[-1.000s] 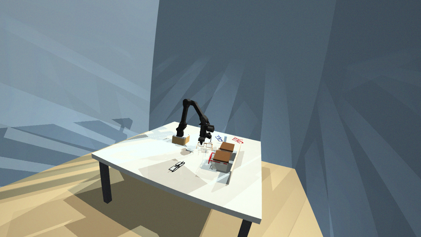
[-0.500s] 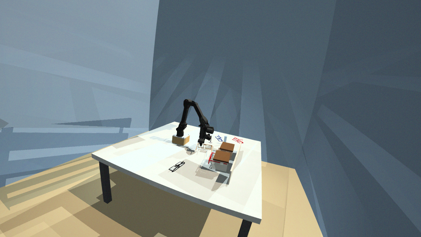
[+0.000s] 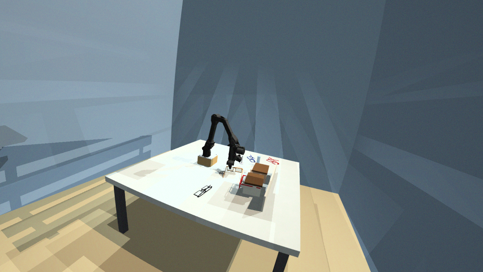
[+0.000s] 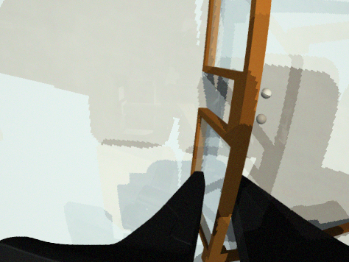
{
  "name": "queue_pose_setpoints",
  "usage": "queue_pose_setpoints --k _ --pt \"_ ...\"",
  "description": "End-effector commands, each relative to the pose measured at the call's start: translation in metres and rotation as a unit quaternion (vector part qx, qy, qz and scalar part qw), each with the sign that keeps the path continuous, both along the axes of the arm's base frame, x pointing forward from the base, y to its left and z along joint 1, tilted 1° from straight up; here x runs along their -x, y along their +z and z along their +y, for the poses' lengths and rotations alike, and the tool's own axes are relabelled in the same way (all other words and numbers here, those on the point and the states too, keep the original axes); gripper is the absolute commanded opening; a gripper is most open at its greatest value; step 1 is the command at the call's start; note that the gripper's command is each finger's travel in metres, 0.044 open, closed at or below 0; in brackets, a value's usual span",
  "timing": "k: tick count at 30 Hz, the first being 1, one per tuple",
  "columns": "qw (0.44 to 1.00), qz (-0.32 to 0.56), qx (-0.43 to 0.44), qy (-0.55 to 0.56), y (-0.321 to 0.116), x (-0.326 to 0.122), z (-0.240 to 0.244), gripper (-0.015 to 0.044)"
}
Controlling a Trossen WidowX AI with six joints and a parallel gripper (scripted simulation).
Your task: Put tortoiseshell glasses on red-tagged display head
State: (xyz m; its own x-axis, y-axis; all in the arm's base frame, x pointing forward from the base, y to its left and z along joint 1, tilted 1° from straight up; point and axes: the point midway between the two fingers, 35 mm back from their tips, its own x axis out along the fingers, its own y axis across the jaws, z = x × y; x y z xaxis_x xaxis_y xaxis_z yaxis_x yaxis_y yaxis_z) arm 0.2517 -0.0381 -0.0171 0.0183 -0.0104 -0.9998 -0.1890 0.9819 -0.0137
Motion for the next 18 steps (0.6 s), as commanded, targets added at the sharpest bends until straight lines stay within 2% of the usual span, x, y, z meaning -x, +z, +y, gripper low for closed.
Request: queue_pose_setpoints --k 1,18 --pt "1.000 0.000 0.000 0.000 0.0006 -0.0004 -0.0001 0.0107" --pt "1.000 0.000 0.001 0.001 0.0056 -0.0008 -0.0068 0.0107"
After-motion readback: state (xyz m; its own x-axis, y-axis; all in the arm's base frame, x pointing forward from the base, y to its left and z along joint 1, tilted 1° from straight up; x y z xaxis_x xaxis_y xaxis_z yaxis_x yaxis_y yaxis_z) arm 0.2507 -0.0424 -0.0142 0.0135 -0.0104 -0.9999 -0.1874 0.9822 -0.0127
